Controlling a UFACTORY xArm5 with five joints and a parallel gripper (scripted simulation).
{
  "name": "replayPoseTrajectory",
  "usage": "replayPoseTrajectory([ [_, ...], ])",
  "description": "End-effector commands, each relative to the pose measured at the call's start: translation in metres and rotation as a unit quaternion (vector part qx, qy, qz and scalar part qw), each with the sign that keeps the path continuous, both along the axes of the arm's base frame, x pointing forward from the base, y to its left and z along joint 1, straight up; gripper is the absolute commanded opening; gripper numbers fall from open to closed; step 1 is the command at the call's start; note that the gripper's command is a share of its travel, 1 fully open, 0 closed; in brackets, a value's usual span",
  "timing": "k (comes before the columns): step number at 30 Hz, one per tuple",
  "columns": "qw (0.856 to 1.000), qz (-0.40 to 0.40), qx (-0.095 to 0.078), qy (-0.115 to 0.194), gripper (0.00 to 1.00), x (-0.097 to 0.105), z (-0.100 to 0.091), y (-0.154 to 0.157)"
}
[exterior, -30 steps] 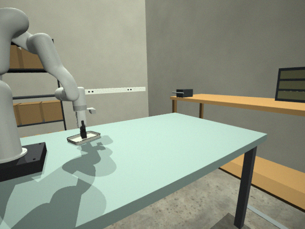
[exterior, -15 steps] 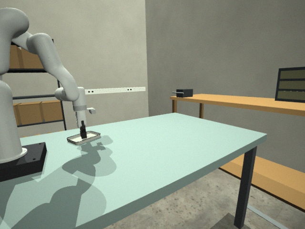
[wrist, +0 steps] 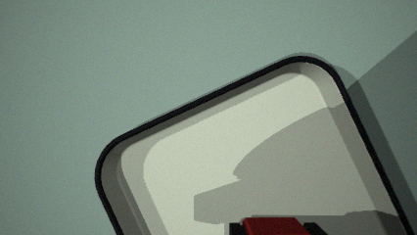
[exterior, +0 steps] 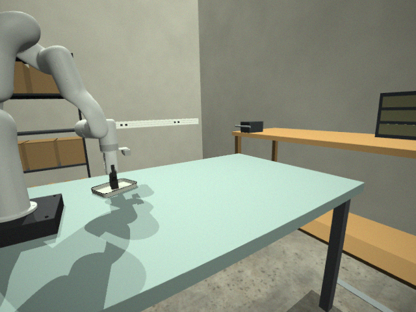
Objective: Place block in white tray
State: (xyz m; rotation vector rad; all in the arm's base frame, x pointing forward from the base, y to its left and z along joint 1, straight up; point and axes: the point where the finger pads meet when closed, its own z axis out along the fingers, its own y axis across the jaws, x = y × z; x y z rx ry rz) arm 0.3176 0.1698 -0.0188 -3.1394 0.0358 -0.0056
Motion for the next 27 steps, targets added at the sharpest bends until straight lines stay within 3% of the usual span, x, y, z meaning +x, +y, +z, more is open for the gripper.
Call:
replayPoseTrajectory([
  [1, 1.000, 0.000, 0.001, -0.001, 0.00, 0.0011, 0.0005, 0.0006],
  [16, 1.000, 0.000, 0.001, -0.001, 0.00, 0.0011, 0.0004, 0.0006],
  [17, 1.000, 0.000, 0.001, -0.001, 0.52, 0.0011, 0.0004, 0.0006],
  [27, 1.000, 0.000, 0.001, -0.001, 0.52, 0.0011, 0.0004, 0.0006],
])
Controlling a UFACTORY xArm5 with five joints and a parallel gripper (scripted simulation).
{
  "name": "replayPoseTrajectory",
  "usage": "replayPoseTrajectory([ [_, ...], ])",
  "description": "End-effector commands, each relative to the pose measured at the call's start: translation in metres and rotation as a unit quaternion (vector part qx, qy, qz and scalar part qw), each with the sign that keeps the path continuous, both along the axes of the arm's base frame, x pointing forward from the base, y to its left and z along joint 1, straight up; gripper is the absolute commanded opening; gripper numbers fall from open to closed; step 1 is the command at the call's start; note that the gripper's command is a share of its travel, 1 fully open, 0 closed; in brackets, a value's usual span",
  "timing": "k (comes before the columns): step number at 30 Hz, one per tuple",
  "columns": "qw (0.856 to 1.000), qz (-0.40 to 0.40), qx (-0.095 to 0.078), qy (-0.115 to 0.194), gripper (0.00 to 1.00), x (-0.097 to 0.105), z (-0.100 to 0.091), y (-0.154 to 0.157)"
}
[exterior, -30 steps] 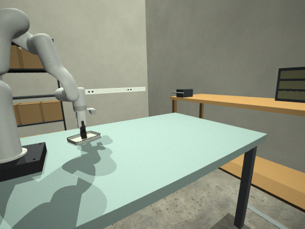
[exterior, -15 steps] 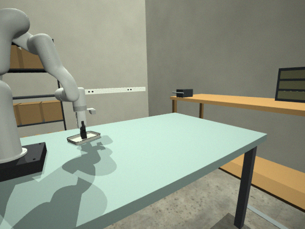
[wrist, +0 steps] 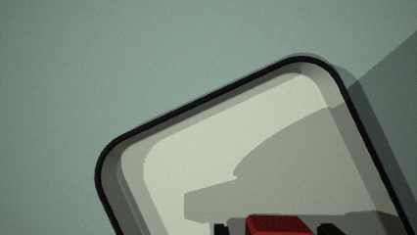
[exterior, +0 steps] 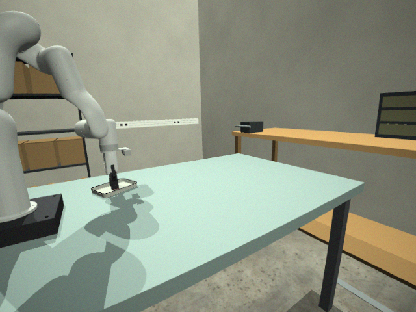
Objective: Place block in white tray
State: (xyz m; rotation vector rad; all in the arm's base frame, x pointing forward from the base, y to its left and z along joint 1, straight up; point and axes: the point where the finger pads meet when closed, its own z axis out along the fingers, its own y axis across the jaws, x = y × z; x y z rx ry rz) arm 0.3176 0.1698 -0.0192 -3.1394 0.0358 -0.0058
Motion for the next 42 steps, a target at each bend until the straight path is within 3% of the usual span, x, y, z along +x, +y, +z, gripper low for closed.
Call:
replayPoseTrajectory([
  [1, 1.000, 0.000, 0.001, -0.001, 0.52, 0.001, 0.001, 0.001],
  [28, 1.000, 0.000, 0.001, -0.001, 0.52, 0.001, 0.002, 0.001],
  [42, 1.000, 0.000, 0.001, -0.001, 0.52, 0.001, 0.024, 0.000],
])
